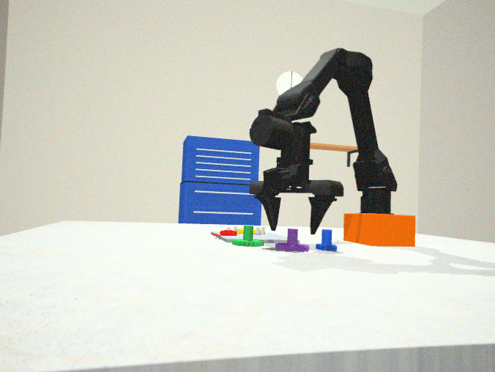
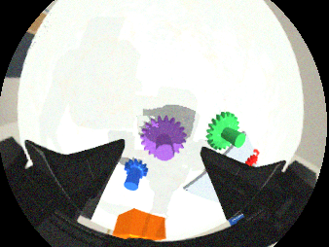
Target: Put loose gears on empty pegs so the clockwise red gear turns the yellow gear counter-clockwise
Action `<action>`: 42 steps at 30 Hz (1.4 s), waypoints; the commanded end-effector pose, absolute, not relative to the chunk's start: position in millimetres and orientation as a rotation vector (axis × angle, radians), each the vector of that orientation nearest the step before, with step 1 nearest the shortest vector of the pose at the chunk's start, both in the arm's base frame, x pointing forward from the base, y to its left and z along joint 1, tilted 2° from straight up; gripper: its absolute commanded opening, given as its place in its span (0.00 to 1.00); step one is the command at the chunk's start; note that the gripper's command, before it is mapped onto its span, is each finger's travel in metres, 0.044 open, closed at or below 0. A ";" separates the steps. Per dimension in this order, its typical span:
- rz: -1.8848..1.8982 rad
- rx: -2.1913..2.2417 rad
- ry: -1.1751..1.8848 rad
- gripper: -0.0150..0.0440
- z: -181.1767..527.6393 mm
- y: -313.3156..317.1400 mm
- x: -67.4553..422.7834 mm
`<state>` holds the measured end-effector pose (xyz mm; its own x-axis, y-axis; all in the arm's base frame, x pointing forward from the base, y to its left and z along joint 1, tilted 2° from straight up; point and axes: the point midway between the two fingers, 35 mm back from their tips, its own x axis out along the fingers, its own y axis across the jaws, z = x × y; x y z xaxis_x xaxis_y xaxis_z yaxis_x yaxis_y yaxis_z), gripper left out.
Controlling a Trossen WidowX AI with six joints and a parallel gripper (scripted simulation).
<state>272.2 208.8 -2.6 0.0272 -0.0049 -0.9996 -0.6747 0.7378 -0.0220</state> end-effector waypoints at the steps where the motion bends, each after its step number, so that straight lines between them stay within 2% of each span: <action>1: 0.567 -0.596 1.473 1.00 -7.9 207.0 270.6; 5: 0.567 -0.596 1.473 1.00 -7.9 207.0 270.6; 19: 0.567 -0.596 1.473 0.38 -7.9 207.0 270.6; 25: 0.567 -0.596 1.473 0.31 -7.9 207.0 270.6; 27: 0.565 -0.593 1.472 0.25 -7.5 207.0 270.9; 42: 0.542 -0.548 1.454 0.25 29.9 211.3 278.6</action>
